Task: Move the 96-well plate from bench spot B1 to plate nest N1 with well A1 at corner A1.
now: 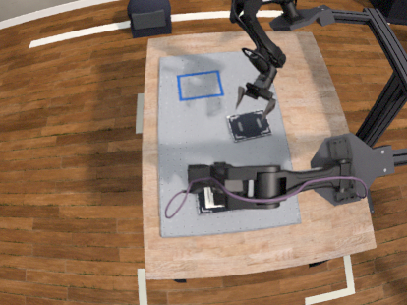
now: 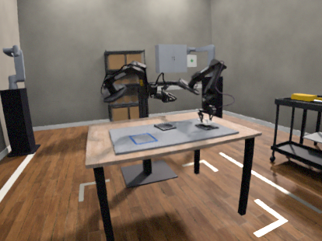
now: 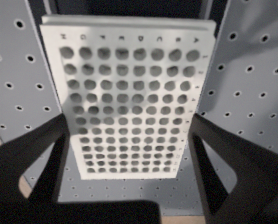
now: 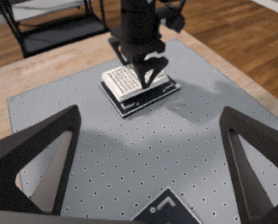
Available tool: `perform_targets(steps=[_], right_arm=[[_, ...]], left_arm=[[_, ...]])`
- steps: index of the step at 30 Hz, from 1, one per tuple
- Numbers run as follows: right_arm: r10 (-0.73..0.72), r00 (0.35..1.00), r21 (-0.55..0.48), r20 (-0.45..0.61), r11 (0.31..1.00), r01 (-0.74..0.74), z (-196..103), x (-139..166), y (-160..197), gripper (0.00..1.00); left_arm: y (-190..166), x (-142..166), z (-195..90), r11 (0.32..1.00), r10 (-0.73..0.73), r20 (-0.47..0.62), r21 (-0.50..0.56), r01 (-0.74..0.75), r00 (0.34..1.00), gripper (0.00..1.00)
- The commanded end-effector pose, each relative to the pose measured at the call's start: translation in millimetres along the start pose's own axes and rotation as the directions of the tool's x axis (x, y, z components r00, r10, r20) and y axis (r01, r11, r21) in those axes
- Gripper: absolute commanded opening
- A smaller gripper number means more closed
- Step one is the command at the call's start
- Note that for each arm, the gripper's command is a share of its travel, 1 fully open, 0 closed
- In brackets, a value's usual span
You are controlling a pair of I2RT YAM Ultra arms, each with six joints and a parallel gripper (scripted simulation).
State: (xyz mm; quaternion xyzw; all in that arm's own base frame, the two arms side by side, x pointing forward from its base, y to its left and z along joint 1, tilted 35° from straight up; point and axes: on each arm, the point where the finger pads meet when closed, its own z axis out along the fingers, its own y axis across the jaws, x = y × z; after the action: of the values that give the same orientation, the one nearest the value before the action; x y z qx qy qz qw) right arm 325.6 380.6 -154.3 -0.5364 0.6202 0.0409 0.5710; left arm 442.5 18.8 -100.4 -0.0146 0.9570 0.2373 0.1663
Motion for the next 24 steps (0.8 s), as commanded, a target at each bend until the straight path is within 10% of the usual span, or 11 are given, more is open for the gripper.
perform_targets(steps=[1, 24], right_arm=[[-0.001, 0.999, 0.003, 0.035, 1.0, 0.001, 4, -16, -2, 1.0], [-0.001, 0.999, 0.003, 0.035, 1.0, 0.001, 4, -16, -2, 1.0]], left_arm=[[-3, -24, -25, 1.0, -0.014, 0.068, 0.009, 0.013, 0.998, 0.79], [-1, -6, -4, 1.0, -0.013, 0.033, 0.006, 0.013, 0.999, 0.79]])
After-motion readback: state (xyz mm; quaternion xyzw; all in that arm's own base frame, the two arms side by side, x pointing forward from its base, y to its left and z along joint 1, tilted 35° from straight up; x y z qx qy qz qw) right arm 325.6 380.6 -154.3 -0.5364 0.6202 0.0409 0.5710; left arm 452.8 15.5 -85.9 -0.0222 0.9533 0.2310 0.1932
